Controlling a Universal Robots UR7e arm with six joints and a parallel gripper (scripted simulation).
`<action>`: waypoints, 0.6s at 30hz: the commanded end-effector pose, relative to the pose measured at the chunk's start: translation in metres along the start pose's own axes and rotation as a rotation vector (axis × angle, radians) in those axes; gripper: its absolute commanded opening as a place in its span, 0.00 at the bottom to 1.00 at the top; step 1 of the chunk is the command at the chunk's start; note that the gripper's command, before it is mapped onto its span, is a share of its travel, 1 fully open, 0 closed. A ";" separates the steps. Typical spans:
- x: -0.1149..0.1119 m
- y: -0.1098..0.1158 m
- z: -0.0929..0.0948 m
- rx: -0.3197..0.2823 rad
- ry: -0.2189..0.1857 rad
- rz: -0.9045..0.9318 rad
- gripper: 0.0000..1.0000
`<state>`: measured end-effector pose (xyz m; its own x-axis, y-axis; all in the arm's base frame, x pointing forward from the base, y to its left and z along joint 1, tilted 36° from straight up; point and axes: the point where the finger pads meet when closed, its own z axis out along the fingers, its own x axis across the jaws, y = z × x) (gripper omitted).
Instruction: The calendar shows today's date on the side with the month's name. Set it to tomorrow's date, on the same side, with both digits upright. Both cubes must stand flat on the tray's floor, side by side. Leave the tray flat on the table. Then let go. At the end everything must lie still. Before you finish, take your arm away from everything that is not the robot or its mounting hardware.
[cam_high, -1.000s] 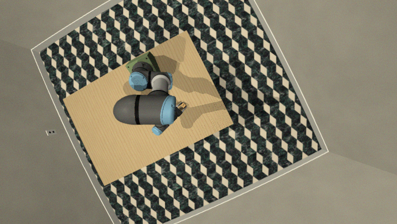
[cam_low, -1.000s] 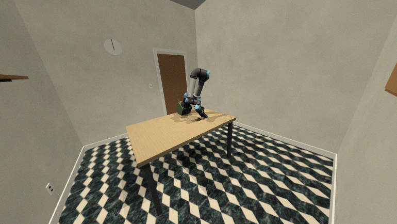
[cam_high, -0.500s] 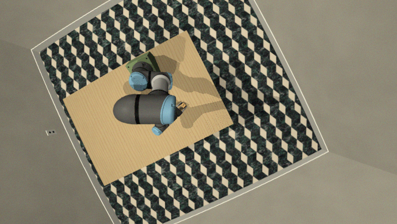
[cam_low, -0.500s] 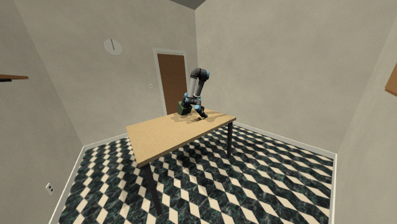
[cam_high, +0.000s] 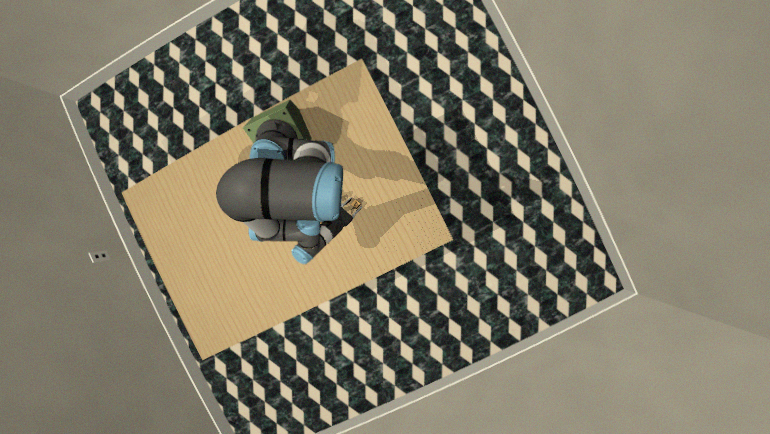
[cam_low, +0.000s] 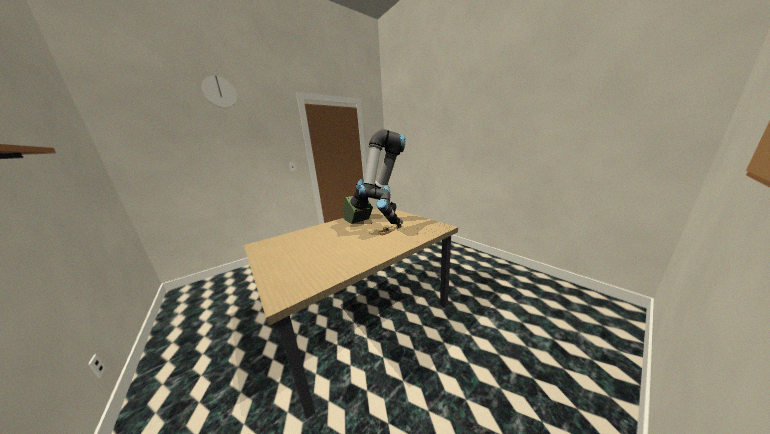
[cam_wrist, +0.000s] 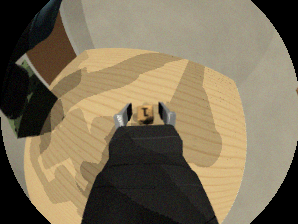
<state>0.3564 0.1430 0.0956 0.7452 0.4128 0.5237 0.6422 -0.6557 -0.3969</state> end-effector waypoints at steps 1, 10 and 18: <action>0.000 -0.012 -0.013 0.000 0.001 -0.001 1.00; 0.000 -0.026 -0.027 0.000 0.001 -0.001 1.00; 0.000 -0.029 -0.030 0.000 0.001 -0.001 1.00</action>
<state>0.3335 0.1431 0.1280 0.7445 0.4134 0.5242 0.6428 -0.6558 -0.3958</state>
